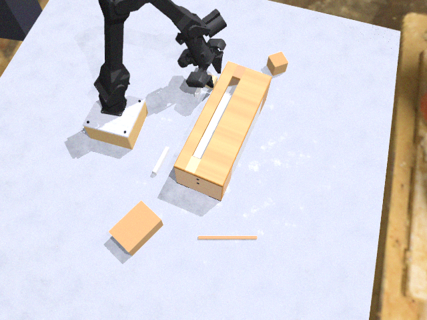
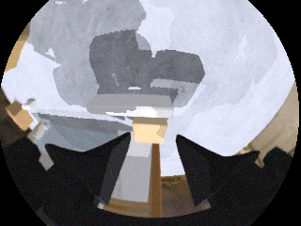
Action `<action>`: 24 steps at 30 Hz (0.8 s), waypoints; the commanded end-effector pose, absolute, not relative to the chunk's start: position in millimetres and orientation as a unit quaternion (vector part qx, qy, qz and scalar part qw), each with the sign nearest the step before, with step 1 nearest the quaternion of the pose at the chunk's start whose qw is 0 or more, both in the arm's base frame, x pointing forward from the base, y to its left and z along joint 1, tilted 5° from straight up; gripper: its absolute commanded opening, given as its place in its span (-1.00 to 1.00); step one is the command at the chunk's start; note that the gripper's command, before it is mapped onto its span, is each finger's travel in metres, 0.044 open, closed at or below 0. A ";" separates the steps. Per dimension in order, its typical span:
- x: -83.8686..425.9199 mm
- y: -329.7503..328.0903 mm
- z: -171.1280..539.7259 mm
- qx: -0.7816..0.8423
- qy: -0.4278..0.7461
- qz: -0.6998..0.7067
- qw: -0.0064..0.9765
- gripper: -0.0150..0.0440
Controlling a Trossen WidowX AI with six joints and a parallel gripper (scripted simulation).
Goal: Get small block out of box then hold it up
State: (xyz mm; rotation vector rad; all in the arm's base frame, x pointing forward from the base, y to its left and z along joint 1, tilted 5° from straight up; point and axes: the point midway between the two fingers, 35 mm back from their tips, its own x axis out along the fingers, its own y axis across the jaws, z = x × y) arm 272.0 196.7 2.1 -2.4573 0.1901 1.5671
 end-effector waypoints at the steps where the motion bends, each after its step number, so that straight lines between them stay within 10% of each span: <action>1: 270.2 194.2 -8.5 -0.835 0.070 0.535 0.108 0.47; 6: 269.9 194.0 -13.8 -0.835 0.070 0.535 0.107 0.47; 14: 269.9 194.0 -13.8 -0.835 0.070 0.535 0.107 -0.24; 24: 271.3 192.9 17.8 -0.835 0.069 0.535 0.107 -0.49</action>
